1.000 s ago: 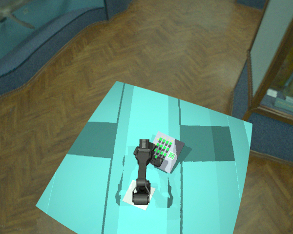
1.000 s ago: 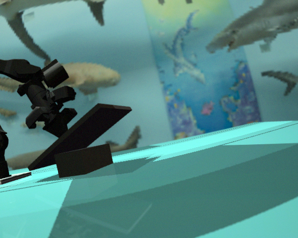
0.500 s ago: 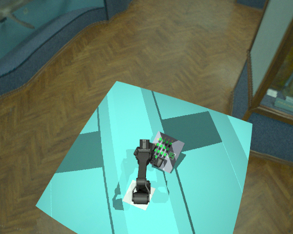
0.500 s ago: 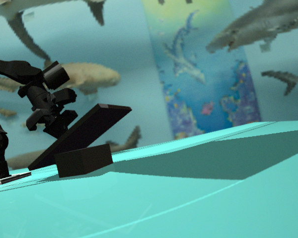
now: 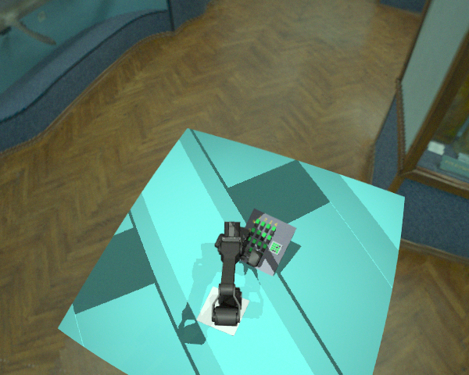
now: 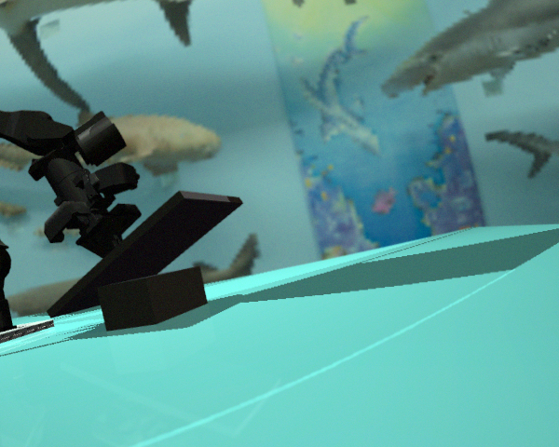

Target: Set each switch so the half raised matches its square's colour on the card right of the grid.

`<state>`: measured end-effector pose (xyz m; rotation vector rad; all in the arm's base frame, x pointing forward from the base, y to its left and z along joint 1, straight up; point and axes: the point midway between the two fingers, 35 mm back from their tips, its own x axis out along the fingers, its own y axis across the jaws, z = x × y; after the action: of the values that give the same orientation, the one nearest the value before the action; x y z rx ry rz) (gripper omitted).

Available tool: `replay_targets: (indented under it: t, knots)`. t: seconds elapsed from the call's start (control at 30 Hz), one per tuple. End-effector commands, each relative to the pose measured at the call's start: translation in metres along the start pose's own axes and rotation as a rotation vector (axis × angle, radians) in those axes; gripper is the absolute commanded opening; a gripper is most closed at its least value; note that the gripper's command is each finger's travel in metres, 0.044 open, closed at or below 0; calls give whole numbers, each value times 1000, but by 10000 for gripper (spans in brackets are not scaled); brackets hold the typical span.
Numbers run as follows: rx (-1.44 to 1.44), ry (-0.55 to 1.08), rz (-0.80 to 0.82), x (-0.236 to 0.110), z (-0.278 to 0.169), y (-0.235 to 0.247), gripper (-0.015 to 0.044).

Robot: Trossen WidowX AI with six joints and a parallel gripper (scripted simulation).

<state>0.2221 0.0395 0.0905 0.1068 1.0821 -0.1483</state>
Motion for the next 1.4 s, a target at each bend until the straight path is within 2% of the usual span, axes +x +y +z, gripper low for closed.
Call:
replay_targets:
  t: [0.0, 1.37]
  knots:
    - [-6, 4, 2, 1, -1, 0, 0]
    - [-6, 4, 1, 6, -2, 0, 0]
